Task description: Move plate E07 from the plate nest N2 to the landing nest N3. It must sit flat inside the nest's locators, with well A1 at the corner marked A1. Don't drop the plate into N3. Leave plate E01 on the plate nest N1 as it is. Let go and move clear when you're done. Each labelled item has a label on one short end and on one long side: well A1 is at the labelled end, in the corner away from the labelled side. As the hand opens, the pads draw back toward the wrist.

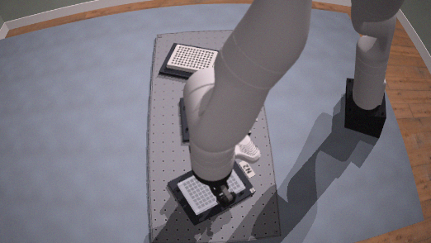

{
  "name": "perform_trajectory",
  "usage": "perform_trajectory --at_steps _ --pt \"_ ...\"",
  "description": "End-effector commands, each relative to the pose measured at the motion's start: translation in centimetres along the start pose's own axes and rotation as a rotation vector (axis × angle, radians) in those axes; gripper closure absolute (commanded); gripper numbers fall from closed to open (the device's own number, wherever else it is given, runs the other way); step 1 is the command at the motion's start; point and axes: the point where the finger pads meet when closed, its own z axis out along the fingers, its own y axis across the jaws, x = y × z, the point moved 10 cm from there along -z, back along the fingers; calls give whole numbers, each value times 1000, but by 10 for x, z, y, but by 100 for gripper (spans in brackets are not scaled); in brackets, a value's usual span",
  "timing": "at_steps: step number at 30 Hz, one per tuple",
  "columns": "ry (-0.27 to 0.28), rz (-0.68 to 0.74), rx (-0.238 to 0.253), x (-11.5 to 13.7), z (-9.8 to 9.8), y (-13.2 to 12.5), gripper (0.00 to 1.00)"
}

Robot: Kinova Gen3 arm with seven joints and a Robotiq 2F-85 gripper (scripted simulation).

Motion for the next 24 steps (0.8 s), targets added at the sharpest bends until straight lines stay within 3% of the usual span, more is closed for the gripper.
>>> perform_trajectory --at_steps 1,24 --pt "-2 0 -1 0 -2 0 100" --pt "-2 0 -1 0 -8 0 100"
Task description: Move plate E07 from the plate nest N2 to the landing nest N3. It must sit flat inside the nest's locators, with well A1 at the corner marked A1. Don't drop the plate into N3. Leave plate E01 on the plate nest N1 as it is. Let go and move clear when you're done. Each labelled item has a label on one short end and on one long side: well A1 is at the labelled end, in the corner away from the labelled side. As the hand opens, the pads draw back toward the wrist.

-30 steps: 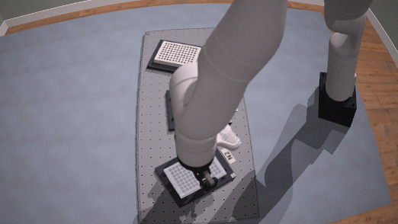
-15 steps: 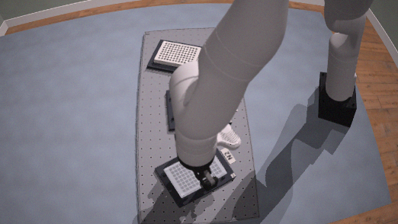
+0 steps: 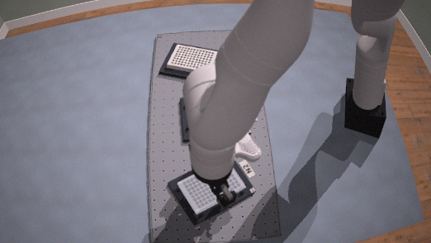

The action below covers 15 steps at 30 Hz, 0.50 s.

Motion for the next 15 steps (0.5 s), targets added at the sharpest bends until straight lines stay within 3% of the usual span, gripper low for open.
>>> perform_trajectory --at_steps 1,15 --pt "-3 0 -1 -1 -2 0 100" --pt "-3 0 -1 -1 -7 0 100"
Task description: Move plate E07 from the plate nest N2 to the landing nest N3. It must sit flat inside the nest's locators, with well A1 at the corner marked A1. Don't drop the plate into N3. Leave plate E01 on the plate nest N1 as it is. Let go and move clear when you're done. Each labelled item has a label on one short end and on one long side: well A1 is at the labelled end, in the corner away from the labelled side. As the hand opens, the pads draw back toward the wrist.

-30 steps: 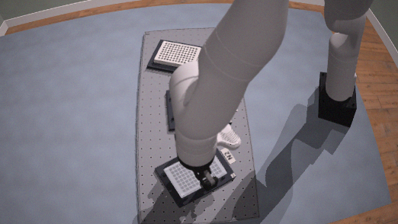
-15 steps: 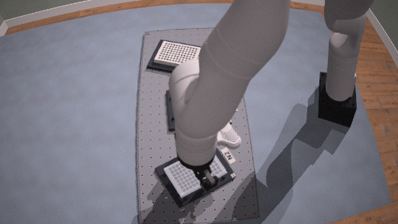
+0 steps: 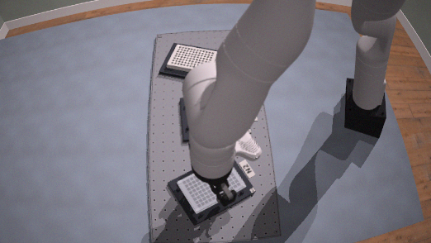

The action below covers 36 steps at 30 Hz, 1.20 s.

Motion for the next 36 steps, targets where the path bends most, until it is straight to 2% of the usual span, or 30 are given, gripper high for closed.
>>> perform_trajectory --at_steps 1,24,36 --pt "-4 -1 -2 -1 -4 1 100" --pt "-4 -1 -2 -1 -32 1 100" --pt "-4 -1 -2 -1 -32 1 100"
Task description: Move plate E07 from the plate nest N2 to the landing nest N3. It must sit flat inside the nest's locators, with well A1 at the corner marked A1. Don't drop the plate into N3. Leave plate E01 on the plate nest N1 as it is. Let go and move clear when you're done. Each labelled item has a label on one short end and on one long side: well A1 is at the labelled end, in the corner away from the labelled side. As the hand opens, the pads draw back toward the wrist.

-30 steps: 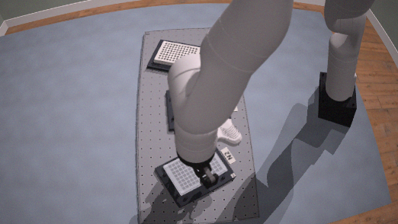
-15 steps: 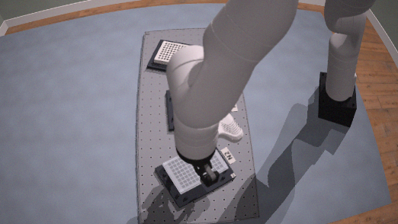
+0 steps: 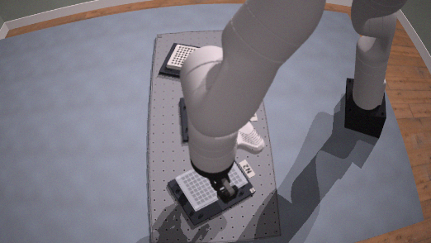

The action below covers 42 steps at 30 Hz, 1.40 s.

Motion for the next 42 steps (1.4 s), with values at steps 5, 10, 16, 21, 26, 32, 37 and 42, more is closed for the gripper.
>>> perform_trajectory --at_steps 5,10,16,21,26,32,37,42 --pt "-2 47 -1 7 -1 -11 100" --pt "-1 105 -1 16 -1 -25 100" --pt "-1 152 -1 23 -1 -36 100" --pt "-1 210 -1 32 -1 -50 100" --pt "-1 268 -1 41 -1 -64 100" --pt "-1 315 -1 49 -1 -75 100" --pt "-1 373 -1 58 -1 -89 100" --pt "-1 415 -1 67 -1 -103 100"
